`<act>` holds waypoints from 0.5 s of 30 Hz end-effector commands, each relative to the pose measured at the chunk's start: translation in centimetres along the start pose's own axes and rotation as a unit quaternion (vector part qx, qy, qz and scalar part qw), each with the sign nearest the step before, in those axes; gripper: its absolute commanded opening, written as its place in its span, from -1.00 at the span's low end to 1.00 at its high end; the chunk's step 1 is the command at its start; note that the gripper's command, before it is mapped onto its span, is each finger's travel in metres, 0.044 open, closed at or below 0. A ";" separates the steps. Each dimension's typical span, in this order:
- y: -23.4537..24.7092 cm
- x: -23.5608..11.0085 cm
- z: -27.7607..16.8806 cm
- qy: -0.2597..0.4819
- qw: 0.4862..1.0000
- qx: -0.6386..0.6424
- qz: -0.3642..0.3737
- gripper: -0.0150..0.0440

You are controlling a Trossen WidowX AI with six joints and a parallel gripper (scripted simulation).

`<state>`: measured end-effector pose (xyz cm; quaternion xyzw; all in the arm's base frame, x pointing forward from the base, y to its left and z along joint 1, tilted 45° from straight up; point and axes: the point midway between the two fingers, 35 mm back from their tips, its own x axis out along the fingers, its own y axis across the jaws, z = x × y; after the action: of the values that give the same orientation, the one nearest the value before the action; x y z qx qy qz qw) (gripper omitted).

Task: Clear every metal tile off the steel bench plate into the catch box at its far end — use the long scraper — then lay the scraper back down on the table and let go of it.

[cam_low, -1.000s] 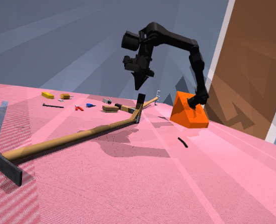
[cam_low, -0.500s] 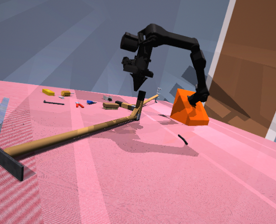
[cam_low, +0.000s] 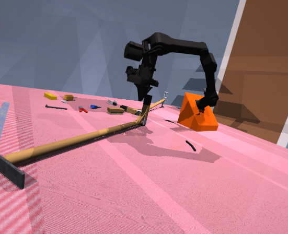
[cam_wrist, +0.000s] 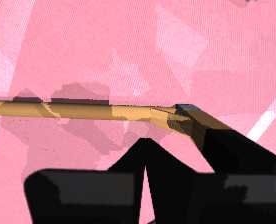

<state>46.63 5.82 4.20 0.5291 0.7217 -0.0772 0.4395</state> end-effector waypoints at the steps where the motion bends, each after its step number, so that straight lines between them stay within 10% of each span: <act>1: 0.0 0.8 -0.2 0.004 1.000 0.003 0.000 -0.49; 15: -0.3 3.3 -0.5 0.006 1.000 0.004 0.000 -0.49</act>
<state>46.19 7.72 2.35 0.5296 0.7231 -0.0772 0.4367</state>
